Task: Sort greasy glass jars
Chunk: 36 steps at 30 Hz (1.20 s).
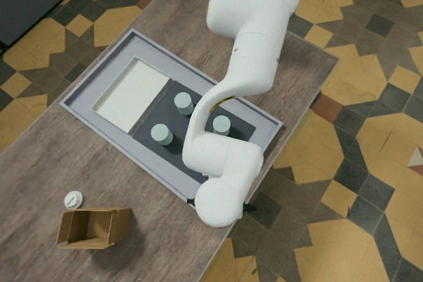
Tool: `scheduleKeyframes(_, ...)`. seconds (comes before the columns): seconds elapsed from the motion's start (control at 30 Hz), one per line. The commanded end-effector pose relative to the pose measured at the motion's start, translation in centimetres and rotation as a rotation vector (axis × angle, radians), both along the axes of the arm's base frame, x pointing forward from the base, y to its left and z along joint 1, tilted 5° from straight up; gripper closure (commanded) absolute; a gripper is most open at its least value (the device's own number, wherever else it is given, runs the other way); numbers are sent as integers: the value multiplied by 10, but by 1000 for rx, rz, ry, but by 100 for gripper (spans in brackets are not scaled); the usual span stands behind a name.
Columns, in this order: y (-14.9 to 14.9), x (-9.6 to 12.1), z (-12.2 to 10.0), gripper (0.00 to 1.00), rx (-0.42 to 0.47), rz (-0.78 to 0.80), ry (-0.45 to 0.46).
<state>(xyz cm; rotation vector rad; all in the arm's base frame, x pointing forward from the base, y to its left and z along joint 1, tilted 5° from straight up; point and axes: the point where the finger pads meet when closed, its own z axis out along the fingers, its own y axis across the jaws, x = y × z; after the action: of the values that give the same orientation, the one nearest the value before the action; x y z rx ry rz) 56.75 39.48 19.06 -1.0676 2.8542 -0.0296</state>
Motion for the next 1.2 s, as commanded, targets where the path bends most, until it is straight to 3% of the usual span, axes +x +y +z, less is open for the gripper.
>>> scheduleKeyframes(0.0, 1, 1, 3, 0, 3, 0, -4)
scheduleKeyframes(1.17, -5, 2, 5, 0, 1, 25, -2)
